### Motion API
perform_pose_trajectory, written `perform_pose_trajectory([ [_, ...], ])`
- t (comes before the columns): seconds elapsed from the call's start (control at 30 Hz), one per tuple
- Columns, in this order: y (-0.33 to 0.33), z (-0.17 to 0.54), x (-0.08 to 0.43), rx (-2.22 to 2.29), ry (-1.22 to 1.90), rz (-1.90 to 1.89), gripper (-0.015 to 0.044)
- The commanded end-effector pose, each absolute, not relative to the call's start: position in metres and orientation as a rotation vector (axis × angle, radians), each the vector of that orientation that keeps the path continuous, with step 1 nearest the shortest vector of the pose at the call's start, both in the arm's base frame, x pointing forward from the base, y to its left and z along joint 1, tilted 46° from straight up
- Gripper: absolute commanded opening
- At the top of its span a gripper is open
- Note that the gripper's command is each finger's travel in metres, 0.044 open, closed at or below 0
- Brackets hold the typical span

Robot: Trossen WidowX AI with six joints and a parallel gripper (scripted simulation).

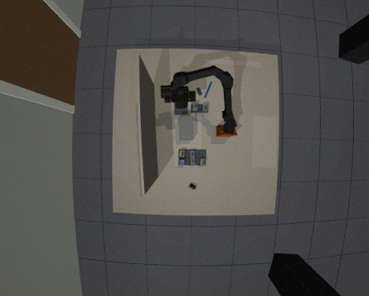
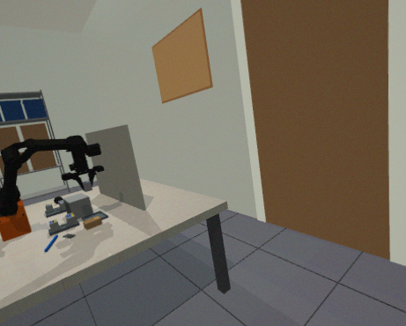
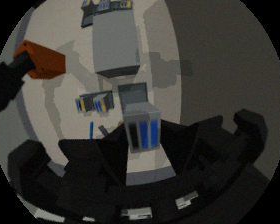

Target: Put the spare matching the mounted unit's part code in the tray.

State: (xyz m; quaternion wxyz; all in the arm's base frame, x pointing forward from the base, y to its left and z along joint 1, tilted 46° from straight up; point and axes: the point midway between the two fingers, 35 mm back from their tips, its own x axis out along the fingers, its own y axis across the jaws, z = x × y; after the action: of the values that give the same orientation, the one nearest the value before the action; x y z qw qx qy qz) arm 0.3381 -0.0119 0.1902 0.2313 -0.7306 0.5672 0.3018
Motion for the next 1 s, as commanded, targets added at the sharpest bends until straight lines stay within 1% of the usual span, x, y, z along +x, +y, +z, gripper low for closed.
perform_pose_trajectory([
  [0.0,-0.014,0.187,0.339,-2.014,1.560,0.834,0.0000],
  [0.97,-0.032,0.167,0.349,-2.009,1.557,0.837,0.0000],
])
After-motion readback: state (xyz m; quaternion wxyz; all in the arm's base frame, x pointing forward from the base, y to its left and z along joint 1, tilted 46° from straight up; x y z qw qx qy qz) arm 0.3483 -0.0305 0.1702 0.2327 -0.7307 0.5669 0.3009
